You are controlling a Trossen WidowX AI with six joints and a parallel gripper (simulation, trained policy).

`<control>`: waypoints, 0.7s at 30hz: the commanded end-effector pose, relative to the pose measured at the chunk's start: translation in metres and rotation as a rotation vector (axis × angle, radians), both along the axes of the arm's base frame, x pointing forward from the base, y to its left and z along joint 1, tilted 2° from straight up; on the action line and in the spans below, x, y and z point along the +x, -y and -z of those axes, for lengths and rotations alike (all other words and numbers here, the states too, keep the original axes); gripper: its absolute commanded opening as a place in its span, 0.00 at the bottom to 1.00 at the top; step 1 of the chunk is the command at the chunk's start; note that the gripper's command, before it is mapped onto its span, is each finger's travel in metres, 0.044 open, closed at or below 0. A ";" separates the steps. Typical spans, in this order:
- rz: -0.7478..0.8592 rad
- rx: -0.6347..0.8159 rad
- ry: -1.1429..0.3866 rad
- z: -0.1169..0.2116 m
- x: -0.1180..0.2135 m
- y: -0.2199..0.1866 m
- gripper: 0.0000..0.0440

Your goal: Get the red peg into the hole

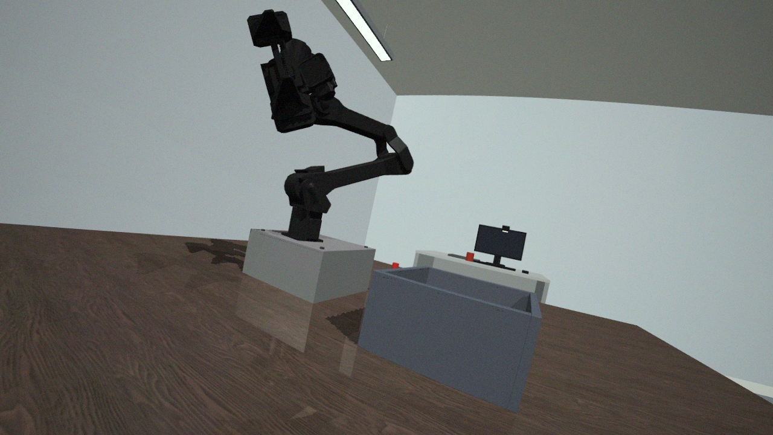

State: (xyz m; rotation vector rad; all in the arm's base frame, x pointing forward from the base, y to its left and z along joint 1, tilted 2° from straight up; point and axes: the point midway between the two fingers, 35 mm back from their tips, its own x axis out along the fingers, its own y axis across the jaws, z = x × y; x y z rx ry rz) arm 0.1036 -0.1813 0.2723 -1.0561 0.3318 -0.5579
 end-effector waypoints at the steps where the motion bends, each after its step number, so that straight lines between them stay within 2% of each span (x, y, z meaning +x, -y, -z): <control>1: -0.017 0.105 0.046 -0.002 0.008 0.003 1.00; 11: -0.060 0.432 0.141 -0.001 0.037 0.004 1.00; 21: -0.064 0.772 0.163 0.012 0.067 -0.005 1.00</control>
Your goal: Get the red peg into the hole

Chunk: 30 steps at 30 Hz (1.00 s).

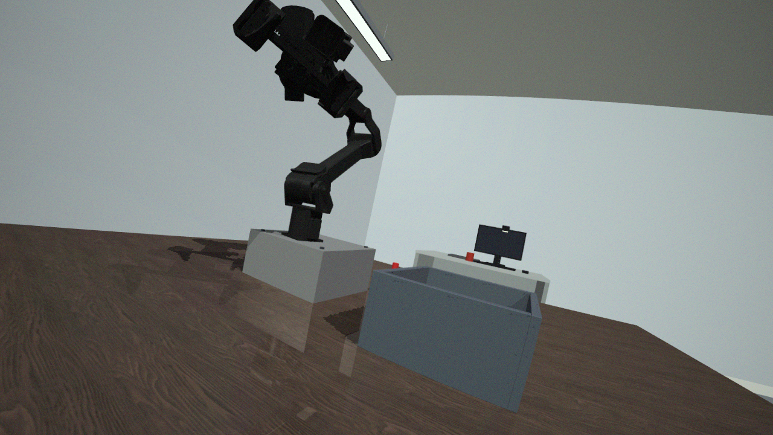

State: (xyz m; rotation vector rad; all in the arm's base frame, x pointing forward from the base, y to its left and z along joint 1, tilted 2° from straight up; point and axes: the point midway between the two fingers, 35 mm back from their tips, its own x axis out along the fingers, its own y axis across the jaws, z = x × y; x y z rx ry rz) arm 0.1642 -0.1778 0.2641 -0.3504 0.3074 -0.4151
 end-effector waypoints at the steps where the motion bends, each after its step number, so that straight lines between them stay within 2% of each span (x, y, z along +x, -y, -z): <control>1: -0.003 0.114 -0.008 0.006 0.010 -0.003 1.00; 15: 0.013 0.568 -0.133 0.039 0.046 -0.039 1.00; 30: 0.143 0.953 -0.421 0.080 0.062 -0.106 1.00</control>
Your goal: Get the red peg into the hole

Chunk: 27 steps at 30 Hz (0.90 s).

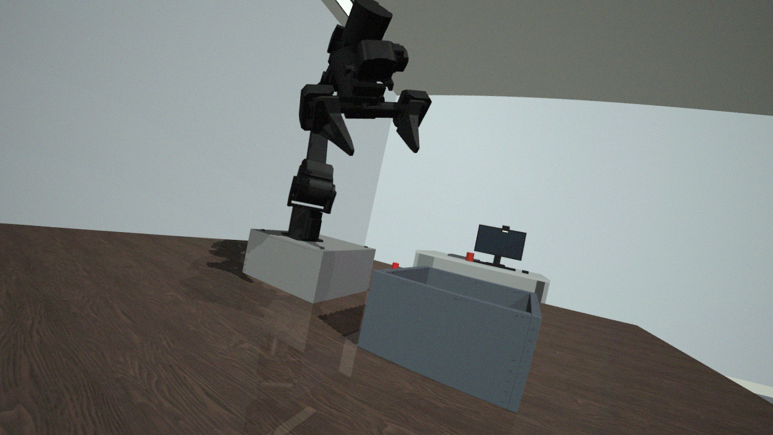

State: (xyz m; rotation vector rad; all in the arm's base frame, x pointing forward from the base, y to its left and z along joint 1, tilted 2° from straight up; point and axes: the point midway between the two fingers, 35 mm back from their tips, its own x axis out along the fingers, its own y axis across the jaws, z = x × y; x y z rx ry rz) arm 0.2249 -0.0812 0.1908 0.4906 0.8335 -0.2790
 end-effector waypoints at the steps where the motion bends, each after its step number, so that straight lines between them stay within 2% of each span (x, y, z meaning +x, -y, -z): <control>1: 0.020 0.063 -0.087 0.009 0.001 -0.015 1.00; 13: 0.107 0.183 -0.393 0.035 -0.012 -0.075 1.00; 27: 0.206 0.143 -0.661 0.056 -0.040 -0.133 1.00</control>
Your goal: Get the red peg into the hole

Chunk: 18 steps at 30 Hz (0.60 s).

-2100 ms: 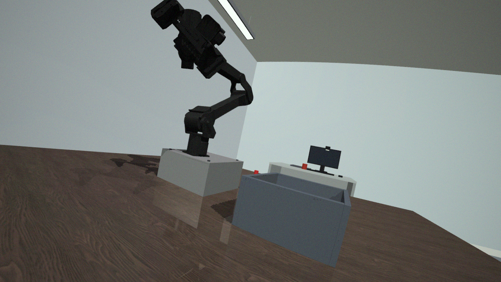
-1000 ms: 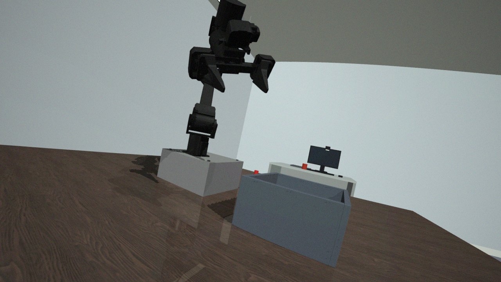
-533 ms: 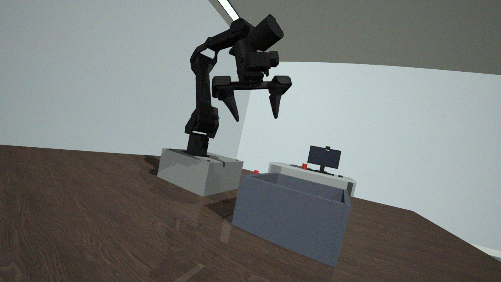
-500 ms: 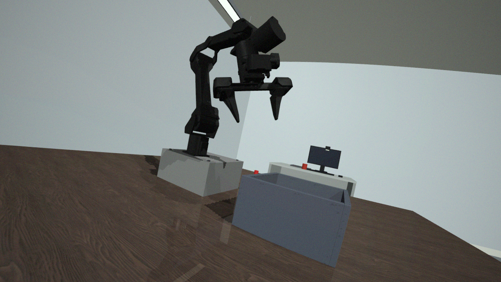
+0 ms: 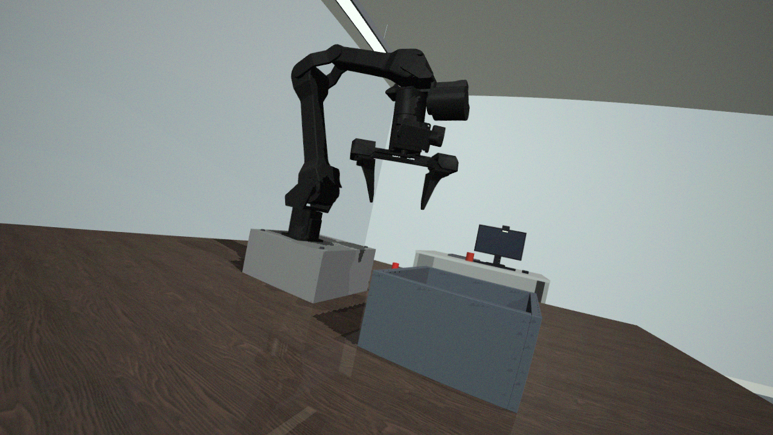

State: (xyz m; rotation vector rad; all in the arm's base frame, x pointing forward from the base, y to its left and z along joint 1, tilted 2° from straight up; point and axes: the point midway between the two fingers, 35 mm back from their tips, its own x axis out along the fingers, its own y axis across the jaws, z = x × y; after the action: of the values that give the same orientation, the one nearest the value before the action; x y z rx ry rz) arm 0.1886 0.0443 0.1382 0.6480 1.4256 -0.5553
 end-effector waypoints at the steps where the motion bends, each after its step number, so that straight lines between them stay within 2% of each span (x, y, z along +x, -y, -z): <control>1: 0.011 -0.026 -0.058 0.005 -0.006 -0.012 1.00; 18: 0.006 -0.168 -0.239 0.036 -0.044 -0.068 1.00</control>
State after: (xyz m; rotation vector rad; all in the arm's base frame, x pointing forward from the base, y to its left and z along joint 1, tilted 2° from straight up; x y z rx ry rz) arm 0.1487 0.1067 0.1082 0.4907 1.5683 -0.7457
